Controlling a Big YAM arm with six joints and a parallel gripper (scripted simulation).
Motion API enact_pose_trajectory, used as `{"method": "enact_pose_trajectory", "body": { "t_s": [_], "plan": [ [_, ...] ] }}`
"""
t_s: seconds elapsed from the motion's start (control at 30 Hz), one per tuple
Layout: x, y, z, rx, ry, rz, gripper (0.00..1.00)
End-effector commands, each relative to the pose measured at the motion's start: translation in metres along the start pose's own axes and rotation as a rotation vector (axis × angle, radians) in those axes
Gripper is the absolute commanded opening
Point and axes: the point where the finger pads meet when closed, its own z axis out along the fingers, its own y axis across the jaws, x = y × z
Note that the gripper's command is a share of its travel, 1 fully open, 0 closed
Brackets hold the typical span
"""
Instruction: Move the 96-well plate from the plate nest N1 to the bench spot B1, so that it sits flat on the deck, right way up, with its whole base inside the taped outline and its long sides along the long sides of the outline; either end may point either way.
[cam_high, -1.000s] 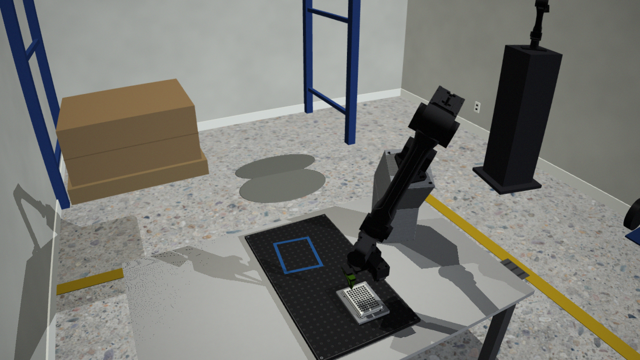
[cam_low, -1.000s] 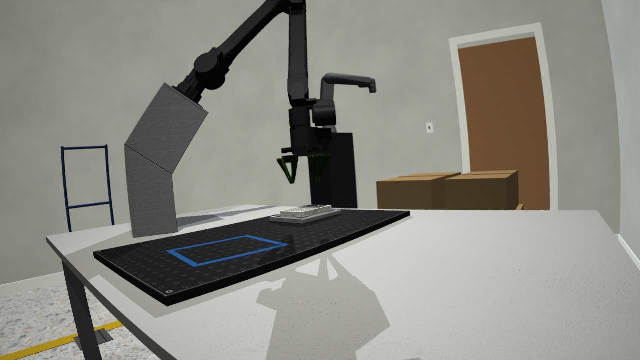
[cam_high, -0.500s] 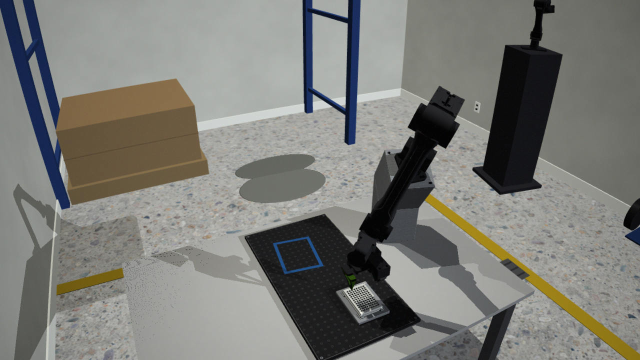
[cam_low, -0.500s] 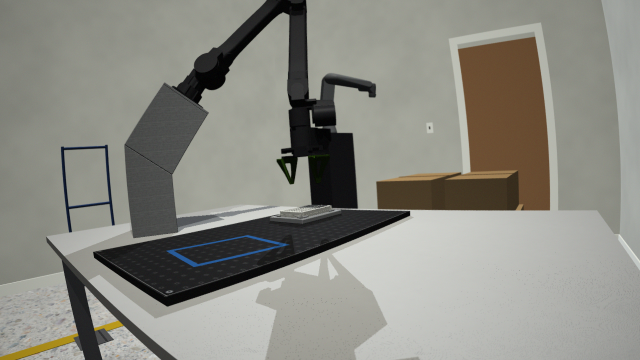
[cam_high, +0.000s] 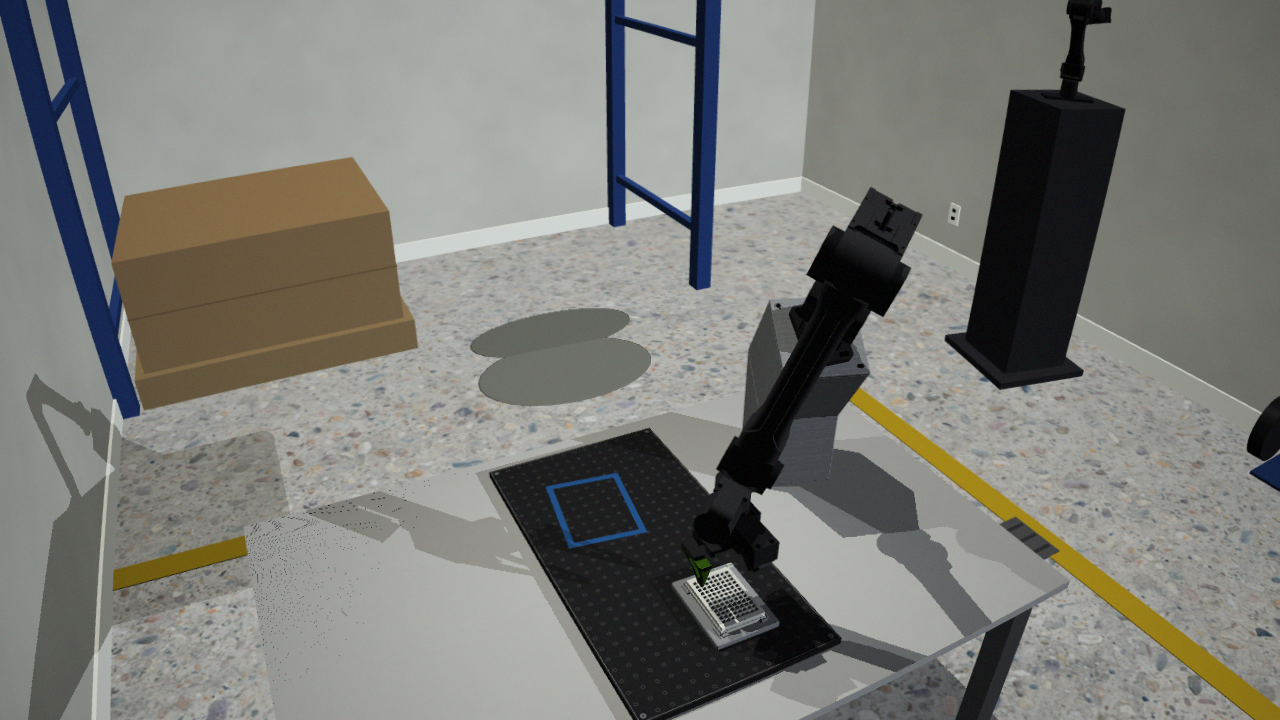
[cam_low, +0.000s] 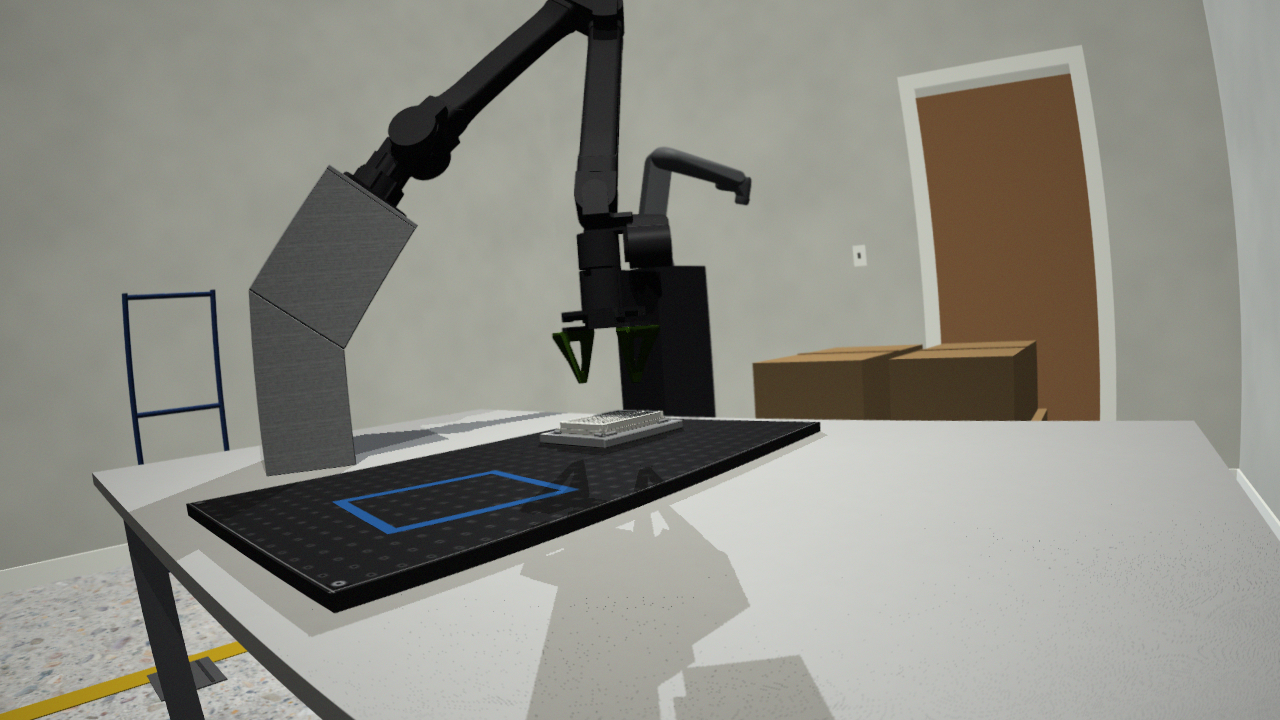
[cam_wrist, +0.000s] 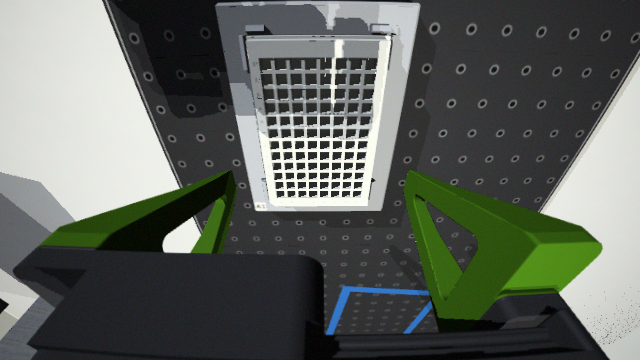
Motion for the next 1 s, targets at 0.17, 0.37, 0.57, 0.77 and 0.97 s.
{"method": "enact_pose_trajectory", "body": {
  "t_s": [0.17, 0.37, 0.57, 0.77, 0.97],
  "plan": [
    [-0.006, 0.001, 0.018, -0.001, -0.008, 0.000, 1.00],
    [-0.006, 0.002, 0.025, -0.001, -0.008, 0.000, 1.00],
    [-0.006, 0.002, 0.035, -0.001, -0.007, 0.001, 1.00],
    [-0.006, 0.002, 0.045, -0.001, -0.007, 0.001, 1.00],
    [-0.006, 0.003, 0.051, -0.002, -0.007, 0.001, 1.00]
  ]
}}
